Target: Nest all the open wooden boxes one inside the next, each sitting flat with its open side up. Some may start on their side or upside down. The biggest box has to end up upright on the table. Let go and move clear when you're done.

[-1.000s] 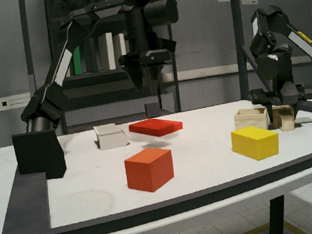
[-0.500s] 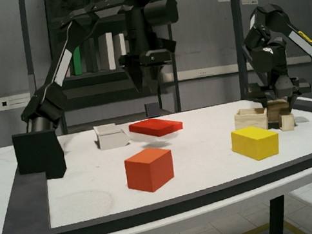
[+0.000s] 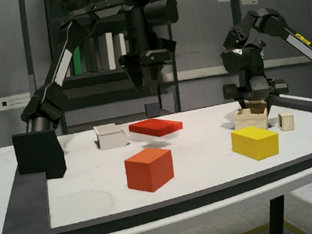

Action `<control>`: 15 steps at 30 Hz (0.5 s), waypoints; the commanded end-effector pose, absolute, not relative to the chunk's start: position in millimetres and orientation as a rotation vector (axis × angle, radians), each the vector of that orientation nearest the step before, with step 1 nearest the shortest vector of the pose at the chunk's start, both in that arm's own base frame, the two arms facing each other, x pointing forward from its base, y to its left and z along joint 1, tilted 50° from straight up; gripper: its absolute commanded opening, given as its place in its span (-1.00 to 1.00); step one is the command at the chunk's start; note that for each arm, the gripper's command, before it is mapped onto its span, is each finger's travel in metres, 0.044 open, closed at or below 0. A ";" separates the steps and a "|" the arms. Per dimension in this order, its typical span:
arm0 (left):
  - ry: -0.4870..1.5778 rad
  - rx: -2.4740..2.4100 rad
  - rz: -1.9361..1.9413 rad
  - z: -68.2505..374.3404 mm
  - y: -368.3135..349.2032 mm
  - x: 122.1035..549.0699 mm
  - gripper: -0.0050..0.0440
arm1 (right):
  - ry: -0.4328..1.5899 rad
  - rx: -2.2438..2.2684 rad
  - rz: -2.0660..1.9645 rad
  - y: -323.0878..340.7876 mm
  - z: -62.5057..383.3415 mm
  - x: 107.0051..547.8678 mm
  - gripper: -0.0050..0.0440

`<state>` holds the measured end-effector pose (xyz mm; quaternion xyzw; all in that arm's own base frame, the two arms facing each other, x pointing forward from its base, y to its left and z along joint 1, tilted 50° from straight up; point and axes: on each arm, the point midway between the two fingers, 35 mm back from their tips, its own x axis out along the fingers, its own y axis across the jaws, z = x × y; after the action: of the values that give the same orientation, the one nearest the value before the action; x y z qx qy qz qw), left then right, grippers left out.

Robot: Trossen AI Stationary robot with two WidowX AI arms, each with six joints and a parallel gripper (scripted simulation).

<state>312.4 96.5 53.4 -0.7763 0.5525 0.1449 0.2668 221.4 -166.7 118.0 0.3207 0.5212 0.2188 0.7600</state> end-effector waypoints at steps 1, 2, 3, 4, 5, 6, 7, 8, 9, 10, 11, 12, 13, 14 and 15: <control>1.478 -2.094 0.383 65.1 98.9 329.8 -1.00 | 1.130 0.690 0.477 -167.1 119.6 221.8 0.84; 1.478 -2.094 0.383 65.1 98.9 329.8 -1.00 | 1.130 0.690 0.477 -167.1 119.6 221.8 0.84; 1.479 -2.095 0.382 67.8 98.3 334.1 -1.00 | 1.130 0.690 0.477 -167.1 119.6 221.8 0.84; 1.479 -2.095 0.380 70.6 97.6 338.4 -1.00 | 1.130 0.690 0.477 -167.1 119.6 221.8 0.84; 1.480 -2.095 0.379 73.5 96.8 342.6 -1.00 | 1.130 0.690 0.477 -167.1 119.6 221.8 0.84; 1.480 -2.096 0.377 76.2 96.0 346.6 -1.00 | 1.130 0.690 0.477 -167.1 119.6 221.8 0.84; 1.481 -2.096 0.376 78.5 95.2 349.8 -1.00 | 1.130 0.690 0.477 -167.1 119.6 221.8 0.84; 1.481 -2.096 0.375 80.3 94.6 352.4 -1.00 | 1.130 0.690 0.477 -167.1 119.6 221.8 0.84; 1.482 -2.097 0.374 81.5 94.1 354.1 -1.00 | 1.130 0.690 0.477 -167.1 119.6 221.8 0.84; 1.482 -2.097 0.374 82.3 93.8 355.2 -1.00 | 1.130 0.690 0.477 -167.1 119.6 221.8 0.84; 1.482 -2.097 0.373 82.6 93.7 355.6 -1.00 | 1.130 0.690 0.477 -167.1 119.6 221.8 0.84; 1.487 -2.100 0.377 80.6 92.4 354.3 -1.00 | 1.130 0.690 0.477 -167.1 119.6 221.8 0.84; 1.485 -2.099 0.376 79.5 91.6 355.1 -1.00 | 1.130 0.690 0.477 -167.1 119.6 221.8 0.84; 1.485 -2.099 0.376 77.9 90.0 356.1 -1.00 | 1.130 0.690 0.477 -167.1 119.6 221.8 0.84; 1.491 -2.103 0.380 74.2 86.5 355.7 -1.00 | 1.130 0.690 0.477 -167.1 119.6 221.8 0.84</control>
<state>351.9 89.3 76.5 -0.7760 0.5542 0.1414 0.2657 221.4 -166.7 118.0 0.3207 0.5212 0.2188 0.7600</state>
